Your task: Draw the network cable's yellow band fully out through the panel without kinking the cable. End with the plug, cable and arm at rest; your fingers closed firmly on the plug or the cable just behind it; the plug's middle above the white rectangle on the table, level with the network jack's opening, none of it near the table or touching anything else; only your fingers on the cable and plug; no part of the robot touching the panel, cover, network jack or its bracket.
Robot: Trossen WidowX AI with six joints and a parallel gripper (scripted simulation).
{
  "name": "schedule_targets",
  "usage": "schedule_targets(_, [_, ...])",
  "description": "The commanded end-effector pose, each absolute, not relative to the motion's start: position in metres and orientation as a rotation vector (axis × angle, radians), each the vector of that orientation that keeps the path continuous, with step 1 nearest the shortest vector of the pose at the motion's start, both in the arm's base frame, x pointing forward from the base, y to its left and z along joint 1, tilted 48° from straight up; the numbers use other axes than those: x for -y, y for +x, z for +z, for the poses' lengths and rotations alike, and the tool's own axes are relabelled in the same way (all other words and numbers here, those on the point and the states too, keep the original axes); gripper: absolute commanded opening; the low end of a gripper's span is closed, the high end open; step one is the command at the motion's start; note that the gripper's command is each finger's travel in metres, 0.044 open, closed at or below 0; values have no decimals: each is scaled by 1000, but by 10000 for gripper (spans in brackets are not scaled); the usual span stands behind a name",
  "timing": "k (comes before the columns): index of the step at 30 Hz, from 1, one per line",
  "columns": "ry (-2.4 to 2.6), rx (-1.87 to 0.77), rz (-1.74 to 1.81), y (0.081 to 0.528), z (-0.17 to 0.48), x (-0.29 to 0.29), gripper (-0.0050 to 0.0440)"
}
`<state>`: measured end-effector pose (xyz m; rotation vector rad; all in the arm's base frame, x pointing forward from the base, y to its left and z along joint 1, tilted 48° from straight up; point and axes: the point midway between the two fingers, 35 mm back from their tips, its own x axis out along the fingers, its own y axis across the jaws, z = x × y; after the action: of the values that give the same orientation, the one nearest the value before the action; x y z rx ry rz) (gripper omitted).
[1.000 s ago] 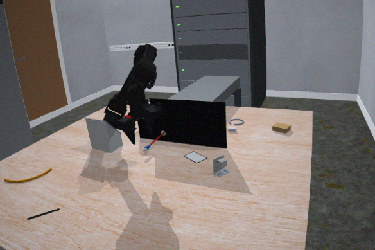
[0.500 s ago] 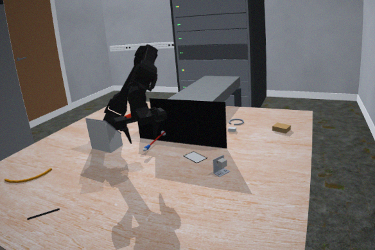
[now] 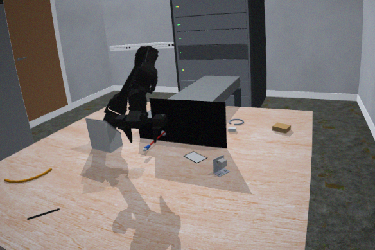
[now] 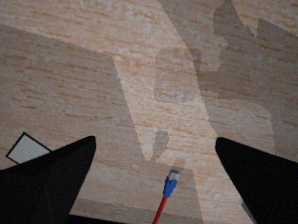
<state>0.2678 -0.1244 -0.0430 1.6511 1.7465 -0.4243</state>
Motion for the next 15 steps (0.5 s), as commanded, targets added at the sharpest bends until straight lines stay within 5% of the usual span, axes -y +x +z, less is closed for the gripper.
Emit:
schedule_targets(1, [1758, -1724, -582, 271, -41, 125, 440])
schedule_targets(15, [1802, -1755, -571, 267, -32, 111, 440])
